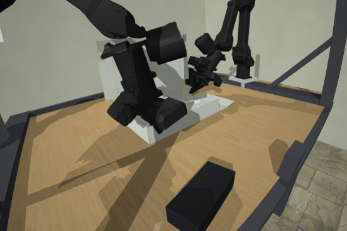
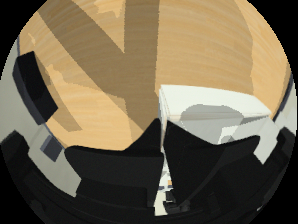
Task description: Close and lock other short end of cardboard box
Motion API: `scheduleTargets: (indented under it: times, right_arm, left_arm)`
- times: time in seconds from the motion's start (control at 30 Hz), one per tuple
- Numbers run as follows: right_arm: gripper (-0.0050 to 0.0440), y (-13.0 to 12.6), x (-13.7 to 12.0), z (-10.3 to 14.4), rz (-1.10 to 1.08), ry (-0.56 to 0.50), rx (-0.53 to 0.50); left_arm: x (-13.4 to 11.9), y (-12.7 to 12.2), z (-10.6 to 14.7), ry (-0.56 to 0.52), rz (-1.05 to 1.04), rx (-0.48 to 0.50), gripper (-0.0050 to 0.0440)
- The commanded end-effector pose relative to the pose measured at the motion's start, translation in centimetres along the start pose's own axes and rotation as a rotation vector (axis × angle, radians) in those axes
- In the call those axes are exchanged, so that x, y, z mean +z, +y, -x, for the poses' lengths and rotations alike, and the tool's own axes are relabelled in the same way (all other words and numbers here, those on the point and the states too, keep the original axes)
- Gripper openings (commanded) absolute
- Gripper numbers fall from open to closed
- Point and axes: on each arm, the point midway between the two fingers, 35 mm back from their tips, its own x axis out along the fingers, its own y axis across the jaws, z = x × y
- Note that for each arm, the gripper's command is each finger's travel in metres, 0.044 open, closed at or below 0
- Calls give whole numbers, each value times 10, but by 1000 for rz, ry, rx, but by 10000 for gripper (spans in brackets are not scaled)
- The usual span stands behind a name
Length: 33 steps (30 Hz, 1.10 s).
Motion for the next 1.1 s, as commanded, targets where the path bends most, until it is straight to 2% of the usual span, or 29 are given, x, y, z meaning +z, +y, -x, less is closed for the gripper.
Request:
scheduleTargets:
  times: [0.0, 0.4, 0.57, 0.97, 1.07]
  right_arm:
    - [0, 5, 8, 1, -45, -2, -39]
    - [0, 7, 9, 1, -45, -1, -39]
    - [0, 11, 11, 1, -126, 28, -112]
    - [0, 14, 11, 1, -131, 34, -118]
    - [0, 16, 11, 0, -175, 50, -153]
  left_arm:
    - [-10, 4, 13, 33, 1, 22, 6]
    - [-10, 4, 13, 33, 1, 22, 6]
    - [-10, 4, 13, 33, 1, 22, 6]
    - [-10, 4, 13, 32, 1, 22, 6]
    - [-10, 4, 13, 32, 1, 22, 6]
